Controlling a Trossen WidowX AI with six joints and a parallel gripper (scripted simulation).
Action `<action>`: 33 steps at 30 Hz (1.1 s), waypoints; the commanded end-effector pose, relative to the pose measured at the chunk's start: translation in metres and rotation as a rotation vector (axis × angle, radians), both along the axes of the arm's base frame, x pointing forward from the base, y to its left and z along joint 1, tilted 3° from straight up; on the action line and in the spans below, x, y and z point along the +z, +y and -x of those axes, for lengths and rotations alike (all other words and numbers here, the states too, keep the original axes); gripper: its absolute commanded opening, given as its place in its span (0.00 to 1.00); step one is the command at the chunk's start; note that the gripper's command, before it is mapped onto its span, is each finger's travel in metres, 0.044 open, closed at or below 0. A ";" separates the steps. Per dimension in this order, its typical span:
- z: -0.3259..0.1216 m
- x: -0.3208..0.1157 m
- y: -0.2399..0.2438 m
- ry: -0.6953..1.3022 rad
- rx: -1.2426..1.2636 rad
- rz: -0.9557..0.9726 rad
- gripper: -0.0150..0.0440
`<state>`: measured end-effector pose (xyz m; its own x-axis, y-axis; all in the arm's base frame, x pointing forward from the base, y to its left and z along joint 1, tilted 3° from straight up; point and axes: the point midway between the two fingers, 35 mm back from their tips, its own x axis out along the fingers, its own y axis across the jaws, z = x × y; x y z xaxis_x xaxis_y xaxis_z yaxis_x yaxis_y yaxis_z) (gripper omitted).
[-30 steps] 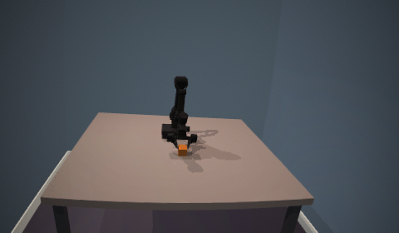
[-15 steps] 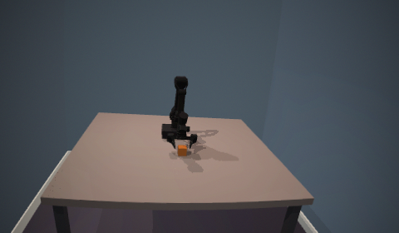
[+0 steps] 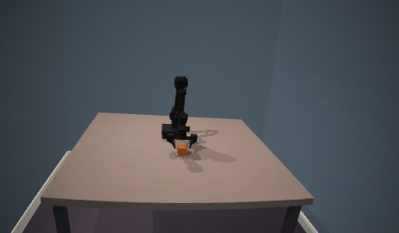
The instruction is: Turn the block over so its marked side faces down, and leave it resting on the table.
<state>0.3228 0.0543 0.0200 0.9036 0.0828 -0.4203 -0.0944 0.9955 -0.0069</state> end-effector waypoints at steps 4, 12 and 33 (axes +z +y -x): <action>0.000 0.000 -0.001 -0.001 -0.003 0.005 1.00; -0.014 0.002 0.004 0.148 -0.001 0.020 1.00; 0.022 0.070 -0.002 0.545 -0.008 0.056 1.00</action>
